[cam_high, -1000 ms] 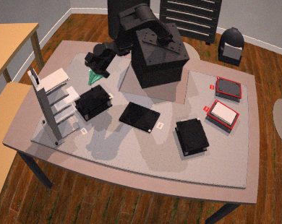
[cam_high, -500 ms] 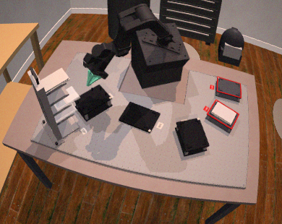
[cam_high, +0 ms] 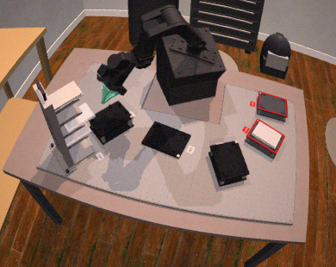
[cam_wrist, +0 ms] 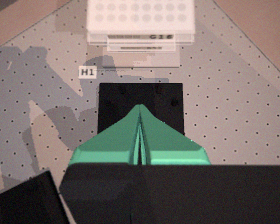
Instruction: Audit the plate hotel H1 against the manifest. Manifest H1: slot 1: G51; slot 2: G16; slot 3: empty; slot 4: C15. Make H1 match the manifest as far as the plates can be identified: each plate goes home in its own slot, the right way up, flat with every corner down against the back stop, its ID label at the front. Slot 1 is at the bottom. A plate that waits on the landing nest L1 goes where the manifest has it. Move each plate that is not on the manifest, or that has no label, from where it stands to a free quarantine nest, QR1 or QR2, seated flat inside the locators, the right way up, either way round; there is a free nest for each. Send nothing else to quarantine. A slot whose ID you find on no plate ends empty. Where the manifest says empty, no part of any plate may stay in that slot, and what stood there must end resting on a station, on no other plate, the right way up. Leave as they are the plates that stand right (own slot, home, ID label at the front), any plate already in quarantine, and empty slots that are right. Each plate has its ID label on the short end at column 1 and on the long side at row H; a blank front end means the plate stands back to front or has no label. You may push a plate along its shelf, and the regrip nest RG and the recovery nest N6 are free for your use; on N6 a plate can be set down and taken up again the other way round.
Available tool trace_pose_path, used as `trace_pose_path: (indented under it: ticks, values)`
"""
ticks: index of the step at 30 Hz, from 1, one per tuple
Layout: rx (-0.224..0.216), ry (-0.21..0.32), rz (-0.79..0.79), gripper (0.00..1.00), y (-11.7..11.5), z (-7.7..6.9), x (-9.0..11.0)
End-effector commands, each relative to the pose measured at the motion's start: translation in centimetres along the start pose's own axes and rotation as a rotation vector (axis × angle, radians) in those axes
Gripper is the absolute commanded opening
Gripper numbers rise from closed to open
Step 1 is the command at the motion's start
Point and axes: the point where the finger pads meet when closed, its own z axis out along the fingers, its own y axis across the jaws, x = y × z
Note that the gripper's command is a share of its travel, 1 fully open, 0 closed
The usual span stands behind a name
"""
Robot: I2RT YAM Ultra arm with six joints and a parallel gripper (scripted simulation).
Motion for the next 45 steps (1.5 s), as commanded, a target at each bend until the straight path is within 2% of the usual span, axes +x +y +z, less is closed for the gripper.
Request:
trace_pose_path:
  ticks: [1,45]
  values:
    - [0.006,-0.017,-0.005,0.00,-0.2,0.1,-0.7]
    - [0.006,-0.018,-0.005,0.00,-0.2,1.9,-2.7]
